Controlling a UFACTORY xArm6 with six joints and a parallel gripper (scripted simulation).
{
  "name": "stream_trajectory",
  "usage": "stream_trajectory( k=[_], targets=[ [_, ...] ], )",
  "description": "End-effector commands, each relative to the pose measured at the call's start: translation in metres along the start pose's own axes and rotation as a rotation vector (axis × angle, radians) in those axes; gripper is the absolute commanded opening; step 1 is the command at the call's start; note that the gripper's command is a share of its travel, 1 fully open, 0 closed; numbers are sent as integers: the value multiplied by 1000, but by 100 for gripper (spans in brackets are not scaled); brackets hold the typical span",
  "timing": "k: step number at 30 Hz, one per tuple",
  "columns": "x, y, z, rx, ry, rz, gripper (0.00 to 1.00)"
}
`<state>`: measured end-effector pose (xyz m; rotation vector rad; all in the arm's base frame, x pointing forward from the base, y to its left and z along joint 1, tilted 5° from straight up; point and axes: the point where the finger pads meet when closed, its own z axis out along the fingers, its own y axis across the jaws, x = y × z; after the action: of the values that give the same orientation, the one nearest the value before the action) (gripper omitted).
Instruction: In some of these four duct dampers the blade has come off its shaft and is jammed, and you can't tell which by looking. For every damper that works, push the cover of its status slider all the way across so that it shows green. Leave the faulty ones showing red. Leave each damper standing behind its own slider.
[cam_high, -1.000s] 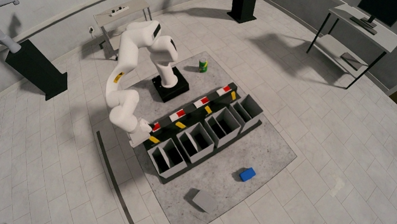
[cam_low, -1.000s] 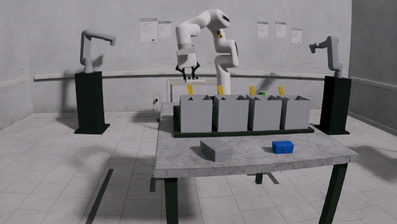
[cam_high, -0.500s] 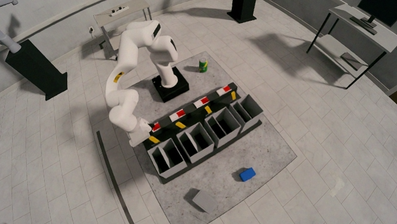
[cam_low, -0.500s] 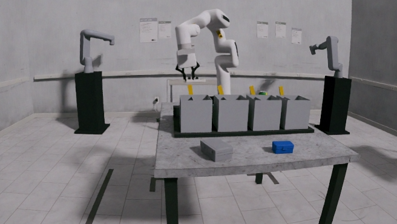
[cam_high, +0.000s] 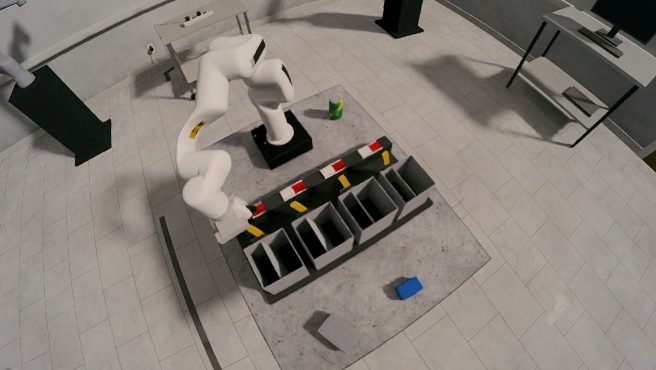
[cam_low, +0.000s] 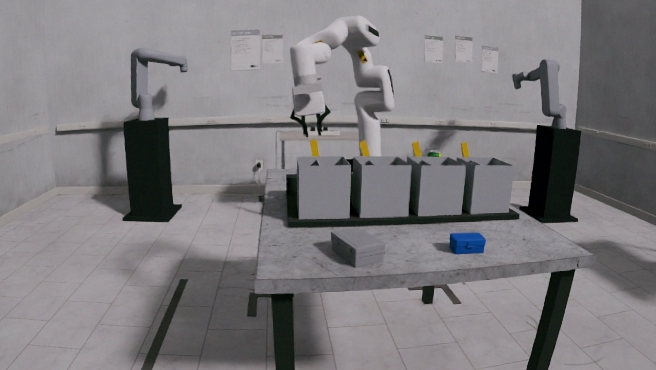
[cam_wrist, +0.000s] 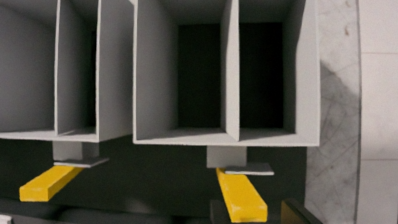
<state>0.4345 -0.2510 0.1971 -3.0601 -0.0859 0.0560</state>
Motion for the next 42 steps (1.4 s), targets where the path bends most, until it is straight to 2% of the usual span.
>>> stream_trajectory(
  k=[1, 26, 42],
  targets=[
    [1, 1, 6, -3, 4, 0, 39],
    [0, 2, 54, -3, 4, 0, 39],
    [0, 3, 63, -3, 4, 0, 39]
  ],
)
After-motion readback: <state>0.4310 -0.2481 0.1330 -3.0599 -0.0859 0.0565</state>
